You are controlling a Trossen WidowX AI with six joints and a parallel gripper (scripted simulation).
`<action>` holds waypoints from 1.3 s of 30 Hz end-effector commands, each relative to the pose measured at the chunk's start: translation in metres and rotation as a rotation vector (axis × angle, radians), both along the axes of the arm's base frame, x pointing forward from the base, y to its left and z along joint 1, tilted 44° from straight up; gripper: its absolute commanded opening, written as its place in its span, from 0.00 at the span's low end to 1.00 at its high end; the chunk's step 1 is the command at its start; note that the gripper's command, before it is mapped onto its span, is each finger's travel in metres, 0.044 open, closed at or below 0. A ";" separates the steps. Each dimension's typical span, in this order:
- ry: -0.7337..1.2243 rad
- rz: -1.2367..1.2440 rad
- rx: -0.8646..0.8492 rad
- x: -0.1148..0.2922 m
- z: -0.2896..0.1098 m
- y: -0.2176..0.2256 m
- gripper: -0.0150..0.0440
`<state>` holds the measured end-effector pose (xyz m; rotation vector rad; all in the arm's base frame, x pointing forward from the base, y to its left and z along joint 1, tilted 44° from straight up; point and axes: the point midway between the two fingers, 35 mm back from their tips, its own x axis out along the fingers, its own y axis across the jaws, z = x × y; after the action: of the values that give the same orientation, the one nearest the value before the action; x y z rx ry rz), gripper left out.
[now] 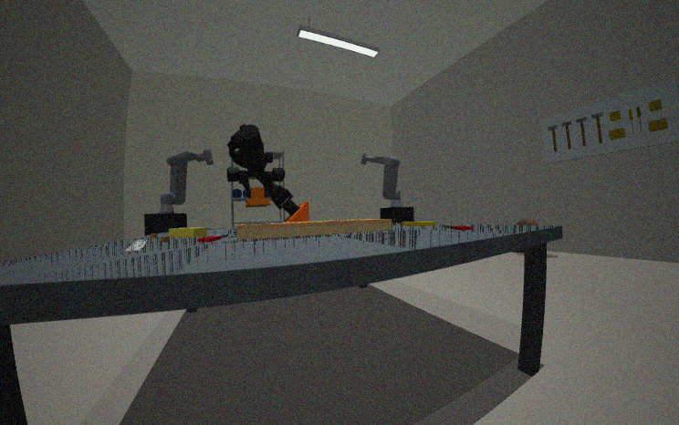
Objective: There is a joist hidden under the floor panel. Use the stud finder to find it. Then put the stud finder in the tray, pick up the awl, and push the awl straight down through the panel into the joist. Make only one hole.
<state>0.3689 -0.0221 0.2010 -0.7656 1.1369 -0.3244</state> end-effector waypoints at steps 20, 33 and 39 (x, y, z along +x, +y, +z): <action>0.162 0.231 0.017 0.002 -0.032 0.112 0.25; 0.383 0.504 0.015 -0.025 -0.117 0.214 0.25; 0.487 0.622 0.002 -0.051 -0.157 0.255 0.25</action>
<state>0.3304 0.2138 0.0597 -1.1526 1.2725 0.3382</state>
